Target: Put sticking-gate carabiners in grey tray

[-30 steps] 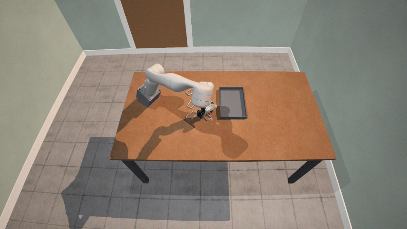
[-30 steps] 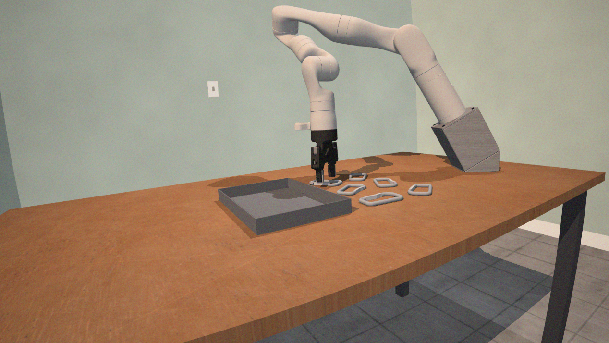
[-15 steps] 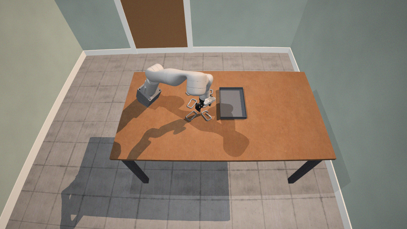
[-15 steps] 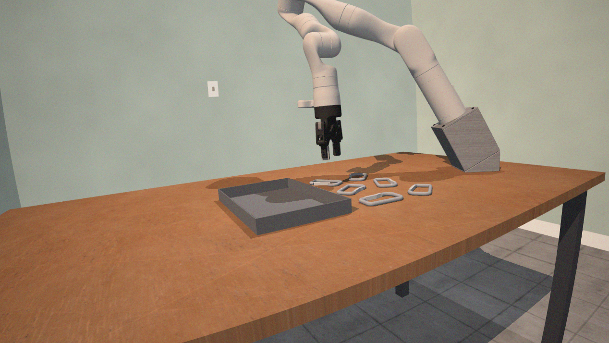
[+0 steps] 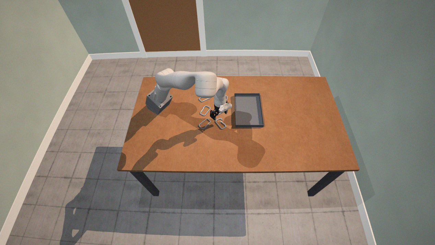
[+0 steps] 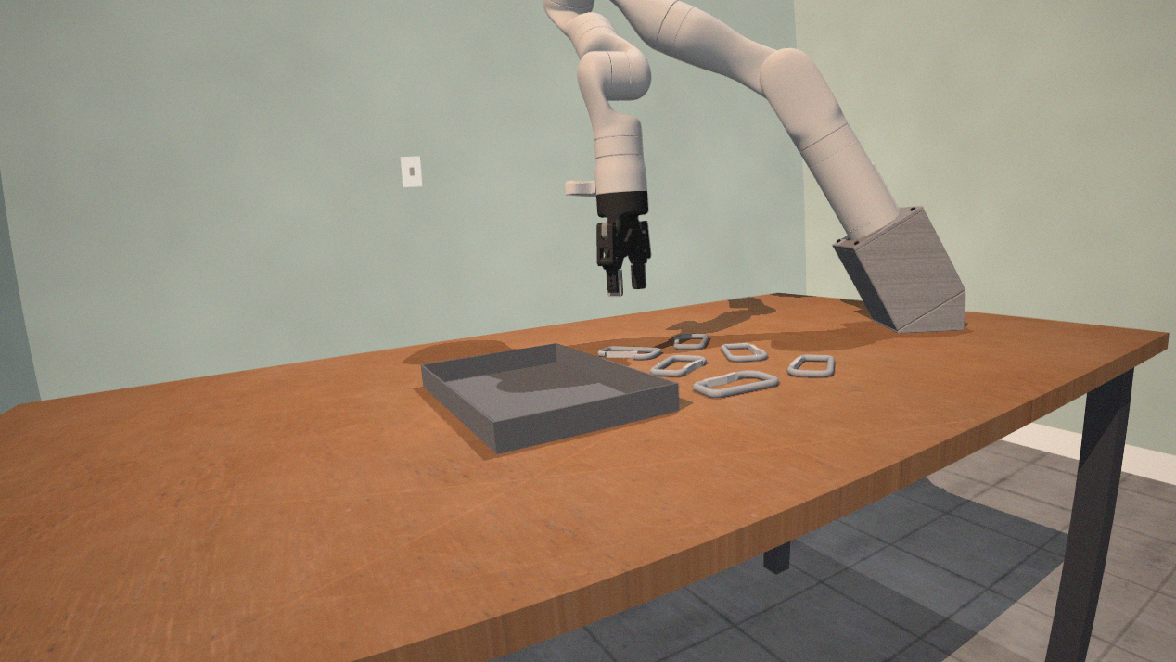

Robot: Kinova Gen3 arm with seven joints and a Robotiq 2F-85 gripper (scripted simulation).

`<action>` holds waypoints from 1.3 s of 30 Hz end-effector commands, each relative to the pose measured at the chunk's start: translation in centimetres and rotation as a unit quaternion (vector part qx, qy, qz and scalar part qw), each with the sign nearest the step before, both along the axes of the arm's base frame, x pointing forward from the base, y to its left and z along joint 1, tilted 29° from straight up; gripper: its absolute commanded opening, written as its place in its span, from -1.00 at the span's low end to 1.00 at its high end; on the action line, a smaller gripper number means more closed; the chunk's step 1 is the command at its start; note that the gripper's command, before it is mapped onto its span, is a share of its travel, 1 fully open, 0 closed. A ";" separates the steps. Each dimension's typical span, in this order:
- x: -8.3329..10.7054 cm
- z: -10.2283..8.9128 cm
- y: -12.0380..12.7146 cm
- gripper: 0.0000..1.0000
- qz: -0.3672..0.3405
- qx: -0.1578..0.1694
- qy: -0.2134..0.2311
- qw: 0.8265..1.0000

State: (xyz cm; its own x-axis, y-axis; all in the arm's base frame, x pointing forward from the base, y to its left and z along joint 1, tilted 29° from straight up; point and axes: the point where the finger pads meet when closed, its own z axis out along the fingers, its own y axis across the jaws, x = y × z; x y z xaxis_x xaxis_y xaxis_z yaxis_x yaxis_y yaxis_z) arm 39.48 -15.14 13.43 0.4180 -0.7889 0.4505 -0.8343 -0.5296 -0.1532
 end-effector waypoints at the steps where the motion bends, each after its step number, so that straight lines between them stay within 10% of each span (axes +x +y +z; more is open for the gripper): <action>1: 0.0 0.1 -0.1 1.00 0.000 -0.001 -0.001 1.000; 23: 0.0 0.1 0.0 1.00 0.000 -0.001 -0.001 1.000; 24: 1.9 -0.9 4.9 1.00 0.053 -0.023 0.018 0.998; 39: 1.9 -0.9 4.9 1.00 0.053 -0.023 0.018 0.998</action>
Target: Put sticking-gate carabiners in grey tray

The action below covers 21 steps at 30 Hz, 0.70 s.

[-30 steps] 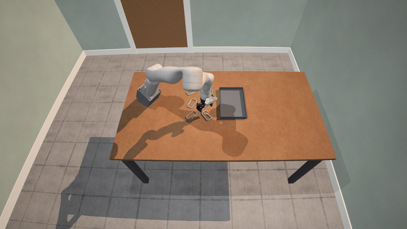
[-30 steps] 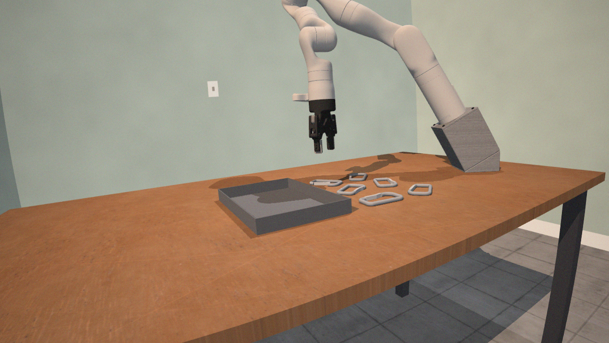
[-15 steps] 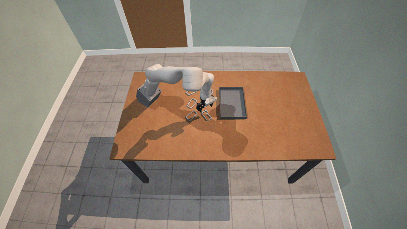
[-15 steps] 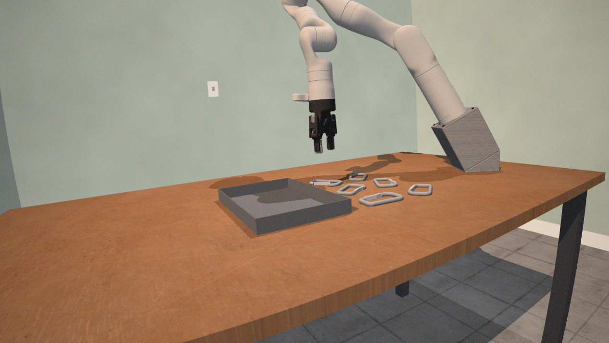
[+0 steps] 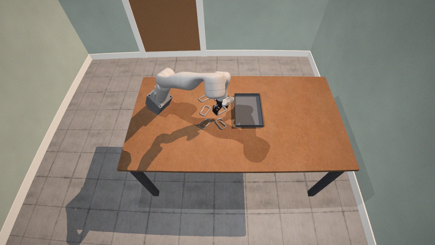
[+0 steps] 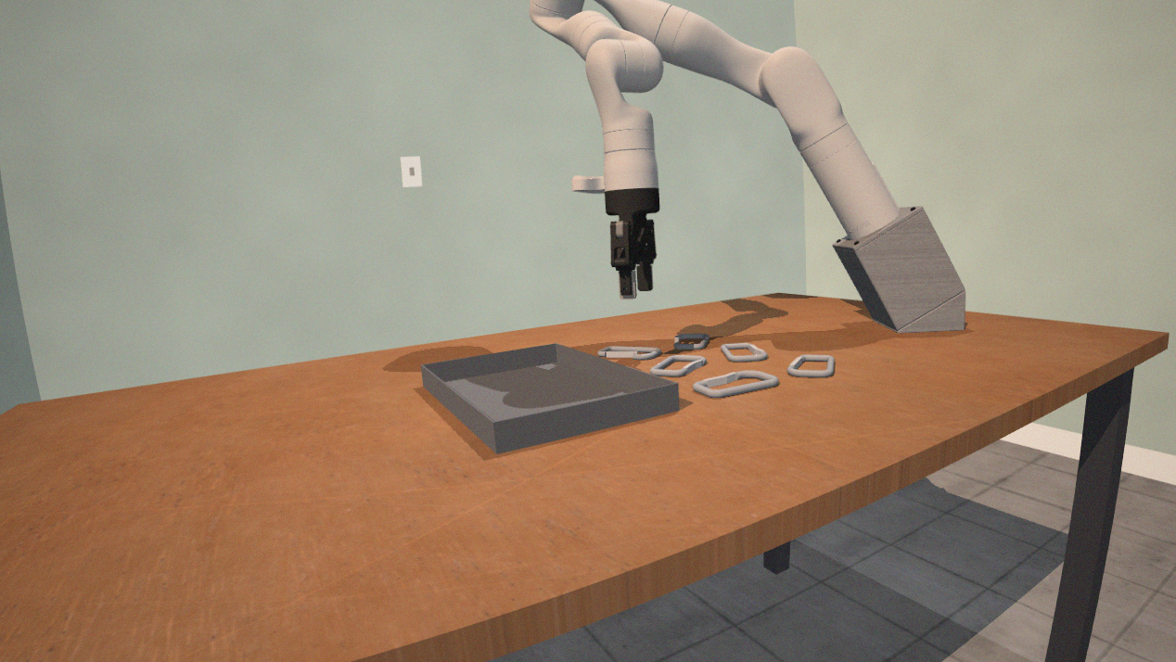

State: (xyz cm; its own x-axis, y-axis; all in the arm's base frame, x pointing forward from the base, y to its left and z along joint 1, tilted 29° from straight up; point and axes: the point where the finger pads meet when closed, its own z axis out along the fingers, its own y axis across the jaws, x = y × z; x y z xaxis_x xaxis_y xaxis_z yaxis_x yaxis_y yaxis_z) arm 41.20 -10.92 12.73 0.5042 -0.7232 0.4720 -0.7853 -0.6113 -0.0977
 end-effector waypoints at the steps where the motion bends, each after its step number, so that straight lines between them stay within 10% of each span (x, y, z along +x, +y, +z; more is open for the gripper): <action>1: 0.2 -0.2 0.6 1.00 0.007 0.002 0.002 1.000; 2: 1.4 -1.1 4.8 1.00 0.052 -0.023 0.018 0.998; 18: 1.4 -1.1 4.8 1.00 0.052 -0.023 0.018 0.998; 19: -0.8 3.1 6.5 1.00 0.045 -0.025 0.016 0.999; 21: -0.8 3.1 6.5 1.00 0.045 -0.025 0.016 0.999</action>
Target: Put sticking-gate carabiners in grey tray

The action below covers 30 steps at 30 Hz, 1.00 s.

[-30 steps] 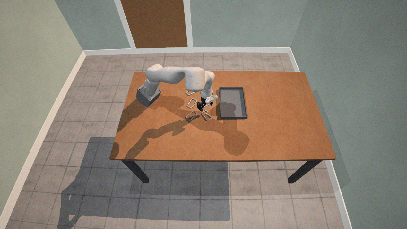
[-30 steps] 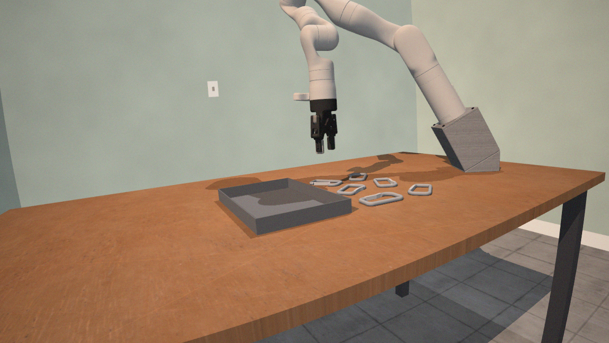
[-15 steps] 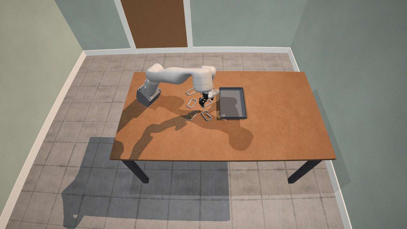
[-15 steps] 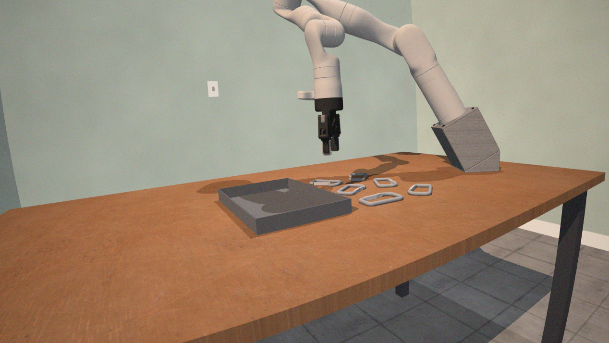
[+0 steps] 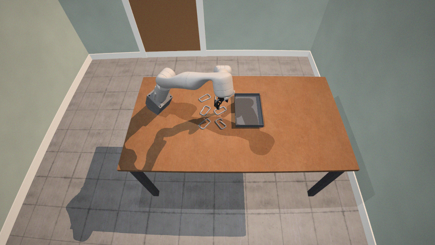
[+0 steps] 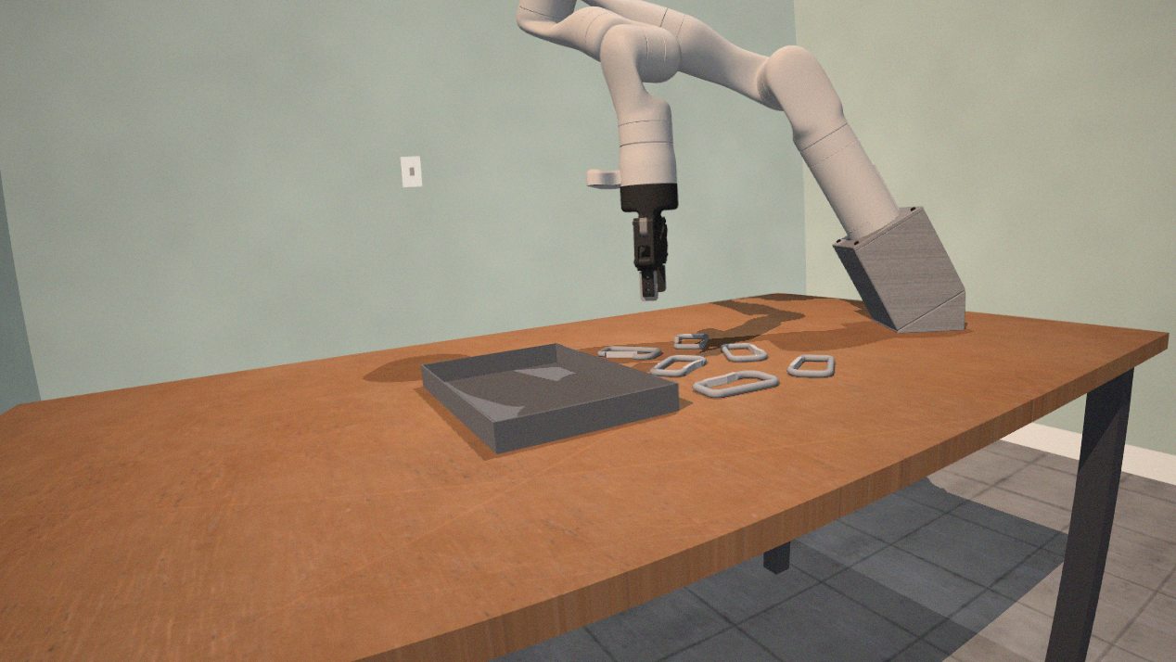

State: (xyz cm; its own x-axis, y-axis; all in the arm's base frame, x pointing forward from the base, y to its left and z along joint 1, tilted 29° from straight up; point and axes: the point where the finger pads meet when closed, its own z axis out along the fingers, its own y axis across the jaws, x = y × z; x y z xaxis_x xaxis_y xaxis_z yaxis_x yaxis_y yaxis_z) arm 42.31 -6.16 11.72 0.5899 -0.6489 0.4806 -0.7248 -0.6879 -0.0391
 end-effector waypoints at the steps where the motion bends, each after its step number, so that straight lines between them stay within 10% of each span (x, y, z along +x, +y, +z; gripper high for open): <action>1: -1.9 4.1 1.7 1.00 -0.003 -0.002 -0.004 1.000; 14: -1.9 4.1 1.7 1.00 -0.003 -0.002 -0.004 1.000; 15: -4.0 7.8 4.2 1.00 0.000 0.000 -0.001 1.000; 30: -4.0 7.8 4.2 1.00 0.000 0.000 -0.001 1.000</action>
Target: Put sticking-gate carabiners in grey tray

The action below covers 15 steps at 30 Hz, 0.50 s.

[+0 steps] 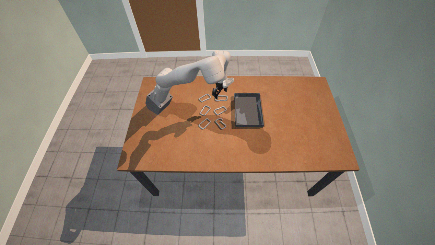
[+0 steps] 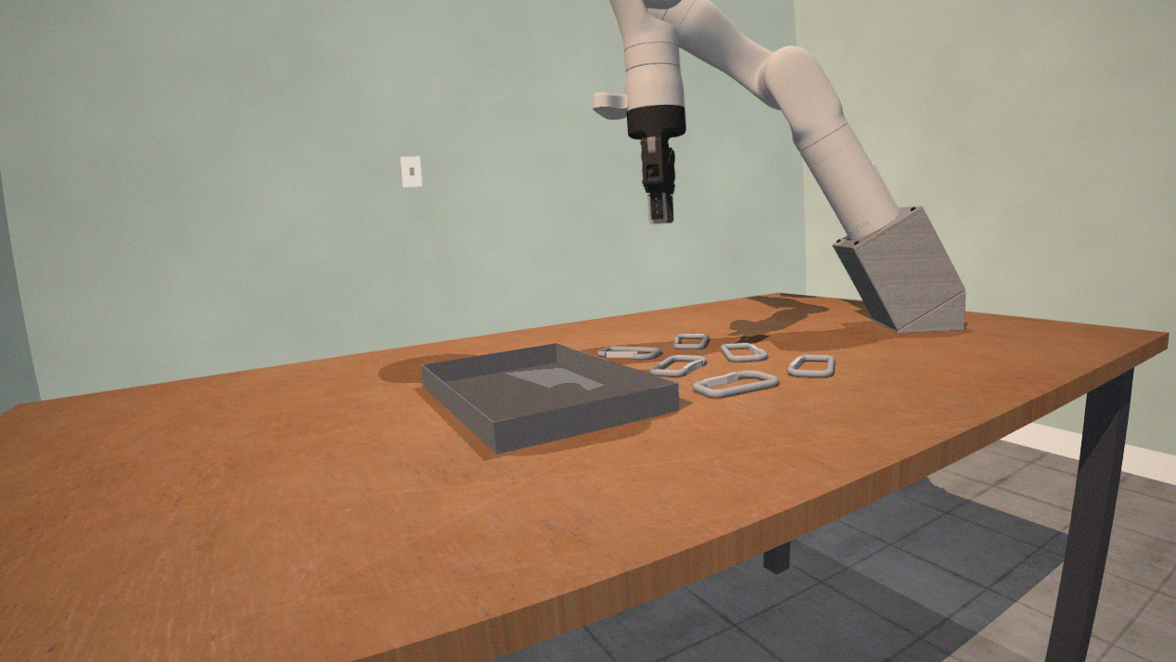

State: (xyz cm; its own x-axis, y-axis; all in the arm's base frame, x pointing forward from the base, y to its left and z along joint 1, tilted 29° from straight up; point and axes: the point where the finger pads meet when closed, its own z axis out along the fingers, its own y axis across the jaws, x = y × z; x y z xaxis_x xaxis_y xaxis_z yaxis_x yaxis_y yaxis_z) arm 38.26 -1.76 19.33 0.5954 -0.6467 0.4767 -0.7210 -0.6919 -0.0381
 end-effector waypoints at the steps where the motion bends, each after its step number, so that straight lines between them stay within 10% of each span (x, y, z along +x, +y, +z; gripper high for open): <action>1: 0.1 0.2 -0.2 1.00 -0.003 -0.002 -0.003 1.000; 2: -2.0 4.1 2.1 1.00 0.001 0.000 0.000 1.000; 15: -2.0 4.1 2.1 1.00 0.001 0.000 0.000 1.000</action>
